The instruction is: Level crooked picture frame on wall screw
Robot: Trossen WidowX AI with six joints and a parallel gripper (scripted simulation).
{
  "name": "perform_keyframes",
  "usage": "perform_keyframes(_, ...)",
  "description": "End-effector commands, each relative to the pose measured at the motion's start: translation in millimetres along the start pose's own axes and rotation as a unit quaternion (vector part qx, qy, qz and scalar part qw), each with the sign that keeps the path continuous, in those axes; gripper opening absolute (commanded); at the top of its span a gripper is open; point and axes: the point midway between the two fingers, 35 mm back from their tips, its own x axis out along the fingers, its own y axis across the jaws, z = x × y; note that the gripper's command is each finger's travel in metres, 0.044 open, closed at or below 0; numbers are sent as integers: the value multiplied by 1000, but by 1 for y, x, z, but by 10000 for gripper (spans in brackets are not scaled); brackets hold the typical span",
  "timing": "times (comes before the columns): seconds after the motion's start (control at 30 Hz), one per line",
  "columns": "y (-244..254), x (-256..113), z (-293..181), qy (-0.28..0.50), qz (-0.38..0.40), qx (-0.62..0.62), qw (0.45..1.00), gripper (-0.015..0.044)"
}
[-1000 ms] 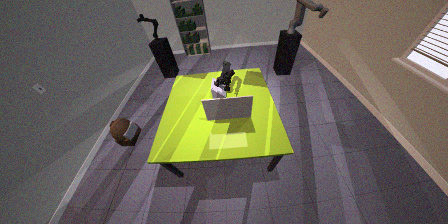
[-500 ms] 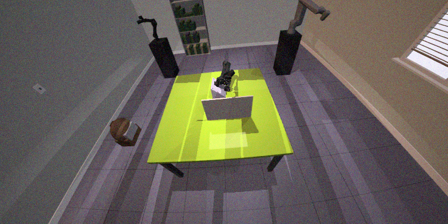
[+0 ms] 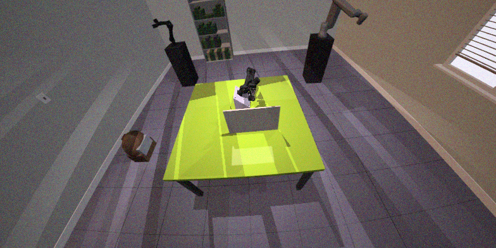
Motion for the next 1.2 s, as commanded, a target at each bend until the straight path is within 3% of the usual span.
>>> perform_keyframes(0.0,0,0,1,-2,0,2,1000,260)
perform_keyframes(1.0,0,0,1,-2,0,2,1000,260)
perform_keyframes(1.17,-30,9,2,-4,-6,-1,1000,260)
